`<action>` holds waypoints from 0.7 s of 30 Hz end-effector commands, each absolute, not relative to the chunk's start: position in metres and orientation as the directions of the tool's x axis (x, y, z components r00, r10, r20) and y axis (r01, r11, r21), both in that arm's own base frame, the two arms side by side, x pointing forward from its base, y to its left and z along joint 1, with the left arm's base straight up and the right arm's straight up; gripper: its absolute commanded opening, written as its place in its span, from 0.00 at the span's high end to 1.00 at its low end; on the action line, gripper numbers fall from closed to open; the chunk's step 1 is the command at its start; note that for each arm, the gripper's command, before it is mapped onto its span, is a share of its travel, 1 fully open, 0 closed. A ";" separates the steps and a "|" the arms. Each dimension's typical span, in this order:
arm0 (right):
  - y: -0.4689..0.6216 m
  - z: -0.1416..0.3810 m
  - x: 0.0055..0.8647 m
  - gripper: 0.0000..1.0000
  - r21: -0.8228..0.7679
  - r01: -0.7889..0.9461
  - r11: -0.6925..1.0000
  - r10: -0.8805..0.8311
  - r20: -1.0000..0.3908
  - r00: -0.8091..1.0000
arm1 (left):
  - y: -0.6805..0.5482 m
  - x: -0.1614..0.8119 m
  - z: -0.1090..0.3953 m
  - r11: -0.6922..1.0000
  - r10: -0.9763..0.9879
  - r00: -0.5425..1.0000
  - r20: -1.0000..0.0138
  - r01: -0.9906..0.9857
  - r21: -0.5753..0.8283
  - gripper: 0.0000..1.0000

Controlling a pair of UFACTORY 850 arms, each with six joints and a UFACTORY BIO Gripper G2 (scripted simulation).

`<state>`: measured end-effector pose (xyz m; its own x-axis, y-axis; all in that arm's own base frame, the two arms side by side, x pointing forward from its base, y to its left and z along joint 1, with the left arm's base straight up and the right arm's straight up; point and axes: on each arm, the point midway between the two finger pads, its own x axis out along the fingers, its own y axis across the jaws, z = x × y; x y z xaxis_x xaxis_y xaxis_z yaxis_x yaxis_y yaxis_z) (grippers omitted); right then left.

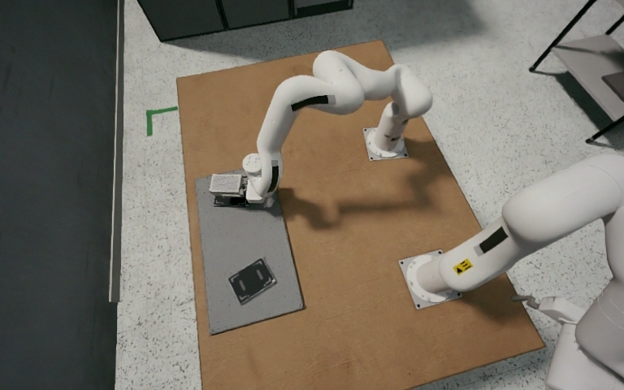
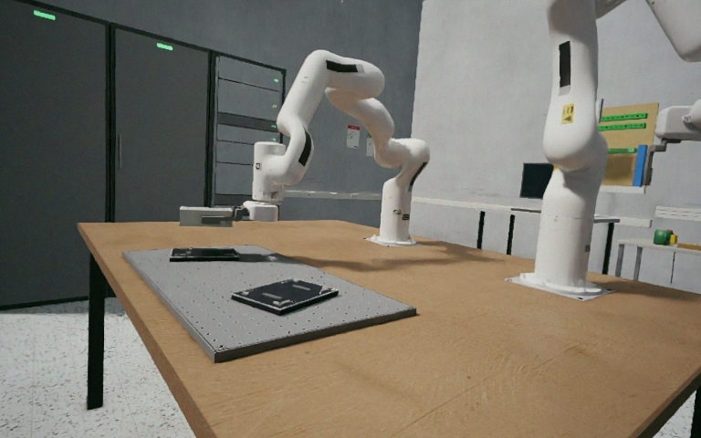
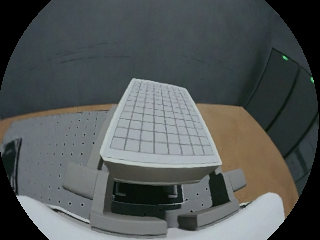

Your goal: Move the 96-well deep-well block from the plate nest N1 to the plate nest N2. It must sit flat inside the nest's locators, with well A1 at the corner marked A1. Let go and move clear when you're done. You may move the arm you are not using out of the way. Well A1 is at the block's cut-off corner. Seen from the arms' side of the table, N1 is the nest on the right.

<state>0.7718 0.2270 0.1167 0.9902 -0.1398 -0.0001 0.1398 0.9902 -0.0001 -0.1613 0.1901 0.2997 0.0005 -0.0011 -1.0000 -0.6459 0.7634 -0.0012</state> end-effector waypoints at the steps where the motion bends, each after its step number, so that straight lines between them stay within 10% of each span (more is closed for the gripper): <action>1: 0.227 0.124 0.773 1.00 0.001 0.140 0.990 -0.140 0.002 0.990 | 0.191 -0.161 0.300 0.763 0.000 0.000 -1.000 -0.646 0.000 0.00; 21: 0.250 0.124 0.768 1.00 0.001 -0.093 0.996 0.093 0.002 0.996 | 0.191 -0.161 0.300 0.763 0.000 0.000 -1.000 -0.646 0.000 0.00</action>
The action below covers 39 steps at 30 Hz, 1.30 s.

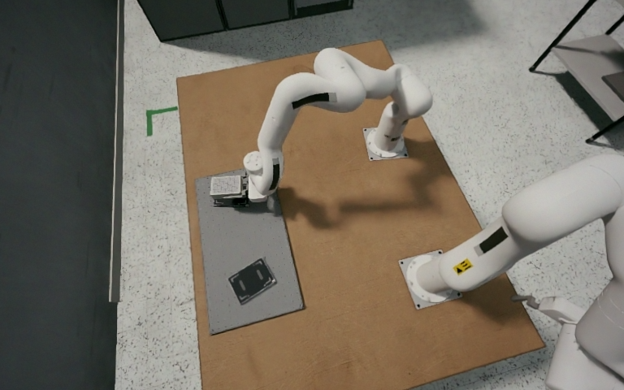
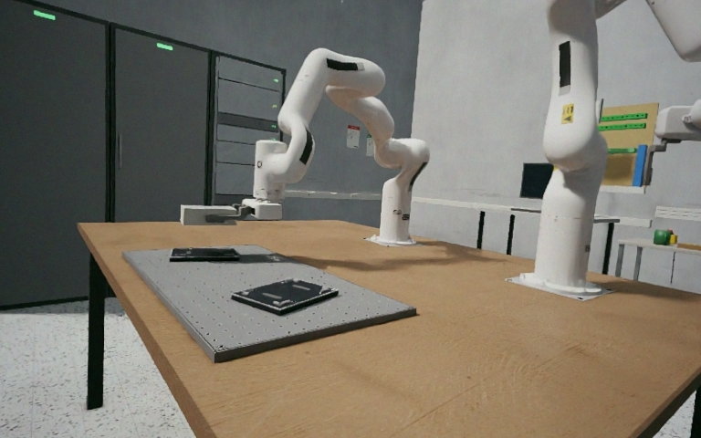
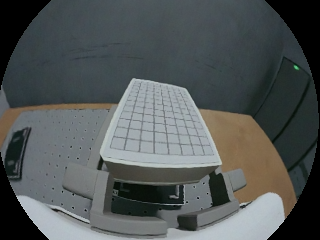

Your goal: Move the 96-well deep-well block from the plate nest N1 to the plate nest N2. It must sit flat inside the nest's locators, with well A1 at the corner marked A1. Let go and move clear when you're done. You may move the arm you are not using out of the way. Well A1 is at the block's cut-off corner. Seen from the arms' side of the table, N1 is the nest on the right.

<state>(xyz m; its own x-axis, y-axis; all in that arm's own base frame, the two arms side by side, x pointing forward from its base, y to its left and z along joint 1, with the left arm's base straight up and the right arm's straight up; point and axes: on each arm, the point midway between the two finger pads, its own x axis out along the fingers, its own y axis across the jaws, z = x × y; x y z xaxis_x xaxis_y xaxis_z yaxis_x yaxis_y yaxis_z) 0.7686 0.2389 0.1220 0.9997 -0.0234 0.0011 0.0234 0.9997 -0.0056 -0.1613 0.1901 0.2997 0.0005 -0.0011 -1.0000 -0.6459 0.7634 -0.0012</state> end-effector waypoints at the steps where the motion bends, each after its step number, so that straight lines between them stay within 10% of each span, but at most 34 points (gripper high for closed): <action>1: 0.253 0.124 0.767 1.00 0.001 -0.126 0.992 0.126 0.002 0.992 | 0.191 -0.161 0.300 0.763 0.000 0.000 -1.000 -0.646 0.000 0.00; 11: 0.286 0.124 0.760 1.00 0.000 -0.444 0.896 0.444 0.002 0.896 | 0.191 -0.161 0.300 0.763 0.000 0.000 -1.000 -0.646 0.000 0.00; 39: 0.364 0.124 0.744 1.00 0.000 -0.450 0.893 0.450 0.002 0.893 | 0.191 -0.161 0.300 0.763 0.000 0.000 -1.000 -0.646 0.000 0.00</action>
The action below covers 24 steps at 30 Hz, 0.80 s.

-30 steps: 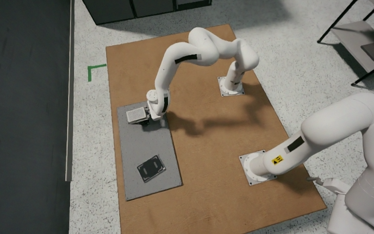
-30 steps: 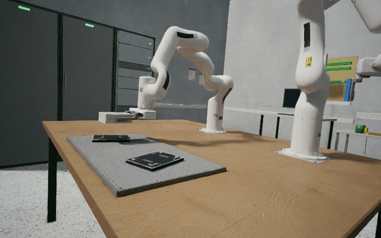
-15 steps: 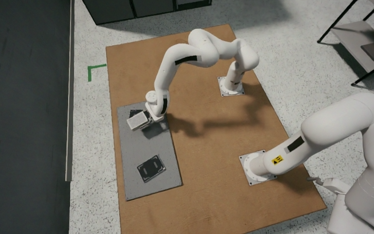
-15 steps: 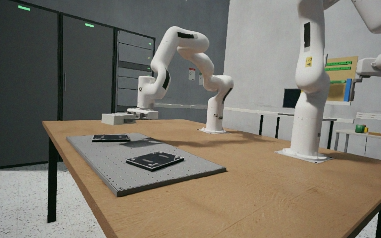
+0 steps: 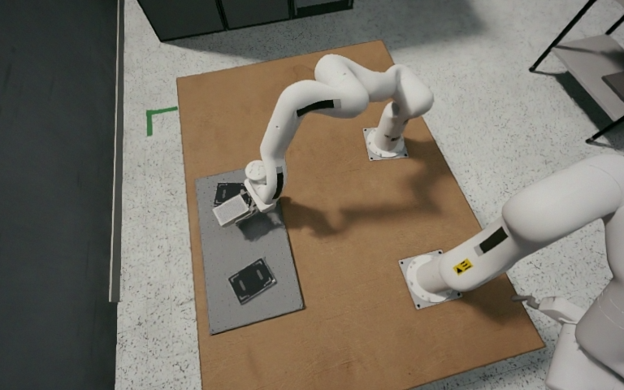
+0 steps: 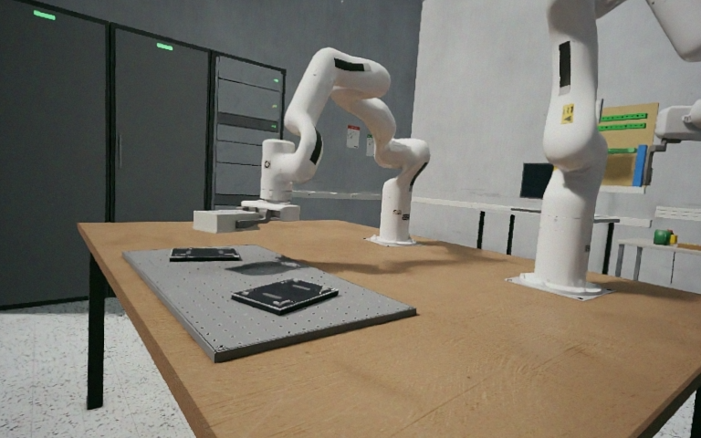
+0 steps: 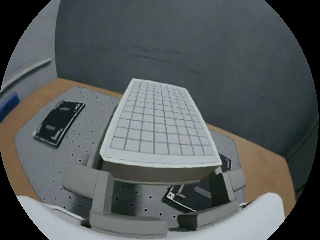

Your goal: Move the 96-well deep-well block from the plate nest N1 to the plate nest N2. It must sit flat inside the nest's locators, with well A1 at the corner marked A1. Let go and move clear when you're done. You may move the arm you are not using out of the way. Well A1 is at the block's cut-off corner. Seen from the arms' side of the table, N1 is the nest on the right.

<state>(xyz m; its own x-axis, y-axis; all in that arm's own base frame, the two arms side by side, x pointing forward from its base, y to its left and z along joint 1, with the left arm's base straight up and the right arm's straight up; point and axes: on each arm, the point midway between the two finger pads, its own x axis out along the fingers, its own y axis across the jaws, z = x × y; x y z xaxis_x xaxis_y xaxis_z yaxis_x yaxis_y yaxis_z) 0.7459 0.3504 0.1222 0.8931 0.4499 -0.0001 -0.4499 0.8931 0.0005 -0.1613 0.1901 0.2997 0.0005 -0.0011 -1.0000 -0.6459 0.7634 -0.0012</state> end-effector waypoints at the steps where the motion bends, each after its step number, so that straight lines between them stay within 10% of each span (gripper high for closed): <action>1: 0.368 0.124 0.743 1.00 0.000 -0.450 0.893 0.450 0.002 0.893 | 0.191 -0.161 0.300 0.763 0.000 0.000 -1.000 -0.646 0.000 0.00; 24: 0.436 0.124 0.729 1.00 0.000 -0.450 0.893 0.450 0.002 0.893 | 0.191 -0.161 0.300 0.763 0.000 0.000 -1.000 -0.646 0.000 0.00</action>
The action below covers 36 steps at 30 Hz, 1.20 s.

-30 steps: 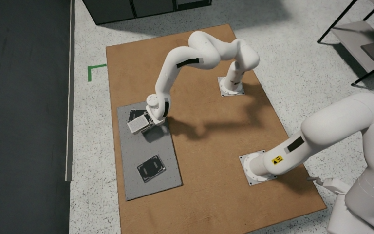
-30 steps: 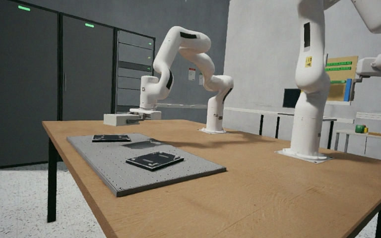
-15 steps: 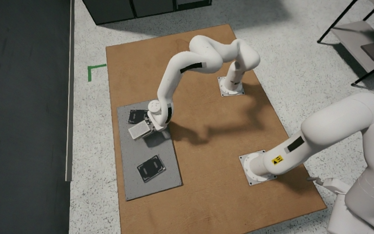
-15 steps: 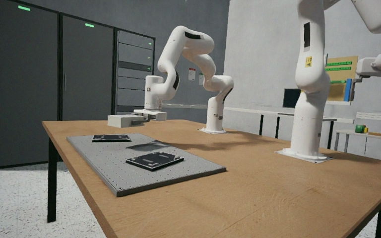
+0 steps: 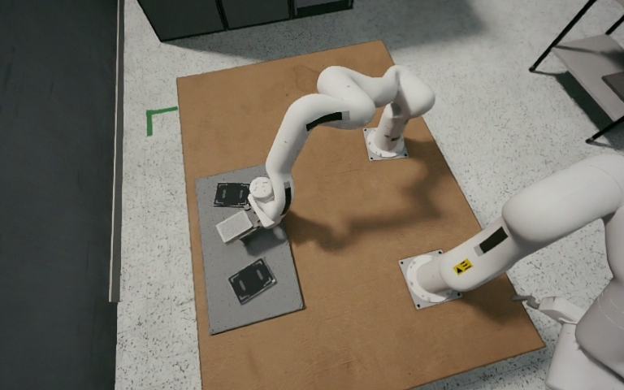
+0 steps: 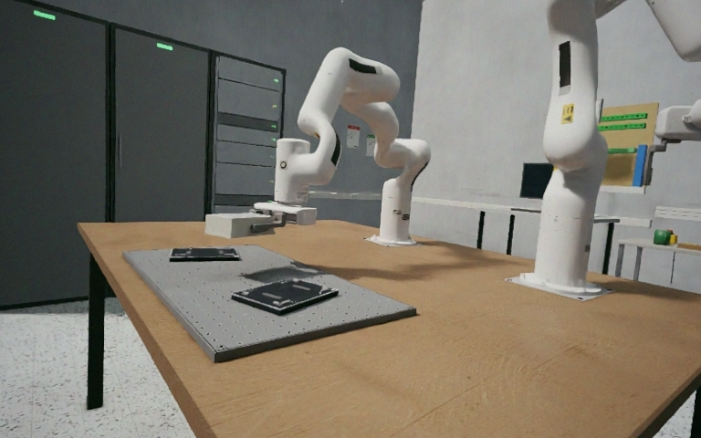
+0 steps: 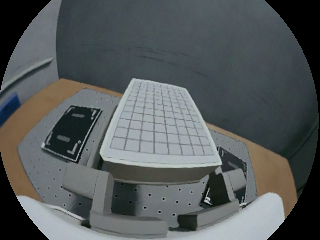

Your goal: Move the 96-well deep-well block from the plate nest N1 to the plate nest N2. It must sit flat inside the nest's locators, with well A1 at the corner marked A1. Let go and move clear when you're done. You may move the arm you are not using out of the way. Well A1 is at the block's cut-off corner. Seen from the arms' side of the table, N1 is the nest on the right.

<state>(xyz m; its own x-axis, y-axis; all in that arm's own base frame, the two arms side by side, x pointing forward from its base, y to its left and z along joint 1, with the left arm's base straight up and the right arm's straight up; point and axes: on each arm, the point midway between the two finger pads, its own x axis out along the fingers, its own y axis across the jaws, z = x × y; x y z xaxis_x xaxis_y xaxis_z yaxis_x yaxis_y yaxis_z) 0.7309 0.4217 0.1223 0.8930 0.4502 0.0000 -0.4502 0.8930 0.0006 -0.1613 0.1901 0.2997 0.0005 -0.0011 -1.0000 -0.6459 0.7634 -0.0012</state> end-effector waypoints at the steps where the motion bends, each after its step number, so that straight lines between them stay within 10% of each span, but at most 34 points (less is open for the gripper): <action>1: 0.436 0.124 0.729 1.00 0.000 -0.450 0.893 0.450 0.002 0.893 | 0.191 -0.161 0.300 0.763 0.000 0.000 -1.000 -0.646 0.000 0.00; 36: 0.534 0.124 0.709 1.00 0.001 -0.450 0.893 0.450 0.002 0.893 | 0.191 -0.161 0.300 0.763 0.000 0.000 -1.000 -0.646 0.000 0.00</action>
<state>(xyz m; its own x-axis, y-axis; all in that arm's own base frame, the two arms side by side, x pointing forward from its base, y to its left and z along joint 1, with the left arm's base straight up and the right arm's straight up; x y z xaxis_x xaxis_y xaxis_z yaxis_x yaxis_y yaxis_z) 0.7091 0.5255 0.1224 0.8928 0.4505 0.0005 -0.4505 0.8928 0.0007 -0.1613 0.1901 0.2997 0.0005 -0.0011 -1.0000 -0.6459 0.7634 -0.0012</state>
